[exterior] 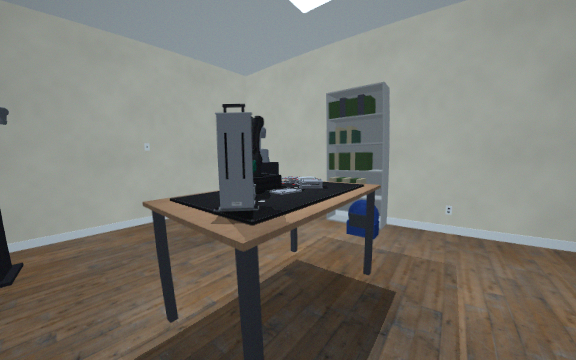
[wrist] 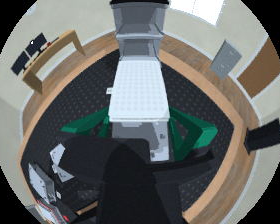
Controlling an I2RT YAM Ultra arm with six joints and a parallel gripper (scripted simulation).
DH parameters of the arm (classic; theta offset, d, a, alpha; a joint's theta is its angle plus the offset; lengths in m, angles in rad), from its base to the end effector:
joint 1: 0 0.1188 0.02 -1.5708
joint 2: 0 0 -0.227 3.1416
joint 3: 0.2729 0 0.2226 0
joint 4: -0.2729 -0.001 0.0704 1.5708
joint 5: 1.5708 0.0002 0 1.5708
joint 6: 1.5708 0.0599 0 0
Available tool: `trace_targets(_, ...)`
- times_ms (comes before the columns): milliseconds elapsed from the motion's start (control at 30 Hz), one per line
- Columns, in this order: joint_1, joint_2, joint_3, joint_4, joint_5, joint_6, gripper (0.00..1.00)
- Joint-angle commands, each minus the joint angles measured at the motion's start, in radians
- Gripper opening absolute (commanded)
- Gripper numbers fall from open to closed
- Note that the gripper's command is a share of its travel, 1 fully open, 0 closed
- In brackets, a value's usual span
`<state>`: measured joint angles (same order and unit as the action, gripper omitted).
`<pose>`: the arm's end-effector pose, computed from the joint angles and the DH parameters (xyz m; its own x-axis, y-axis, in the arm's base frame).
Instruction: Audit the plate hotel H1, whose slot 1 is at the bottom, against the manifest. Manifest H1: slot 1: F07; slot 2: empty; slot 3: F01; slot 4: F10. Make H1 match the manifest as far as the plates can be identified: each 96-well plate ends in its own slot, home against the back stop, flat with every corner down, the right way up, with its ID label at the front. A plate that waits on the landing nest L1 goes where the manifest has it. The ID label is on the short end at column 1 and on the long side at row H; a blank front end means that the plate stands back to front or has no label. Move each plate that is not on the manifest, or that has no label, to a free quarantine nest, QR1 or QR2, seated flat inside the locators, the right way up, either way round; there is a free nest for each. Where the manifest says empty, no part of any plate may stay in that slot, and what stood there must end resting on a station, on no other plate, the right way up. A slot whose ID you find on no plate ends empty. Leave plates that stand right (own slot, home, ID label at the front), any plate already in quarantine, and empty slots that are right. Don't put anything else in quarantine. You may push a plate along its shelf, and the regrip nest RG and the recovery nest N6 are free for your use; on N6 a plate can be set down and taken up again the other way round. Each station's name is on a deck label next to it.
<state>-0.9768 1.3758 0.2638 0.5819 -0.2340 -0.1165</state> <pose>0.1442 -0.1870 0.1106 -0.3617 0.3336 -0.8705 0.6566 0.7541 0.0162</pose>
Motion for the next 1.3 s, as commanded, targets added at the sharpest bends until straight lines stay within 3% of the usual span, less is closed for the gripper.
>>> trace_targets(0, 0.002, 0.004, 0.021, 0.030, 0.002, 0.005, 0.86)
trace_targets(1267, 0.034, 0.124, 0.121, 0.053, 0.031, 0.021, 0.86)
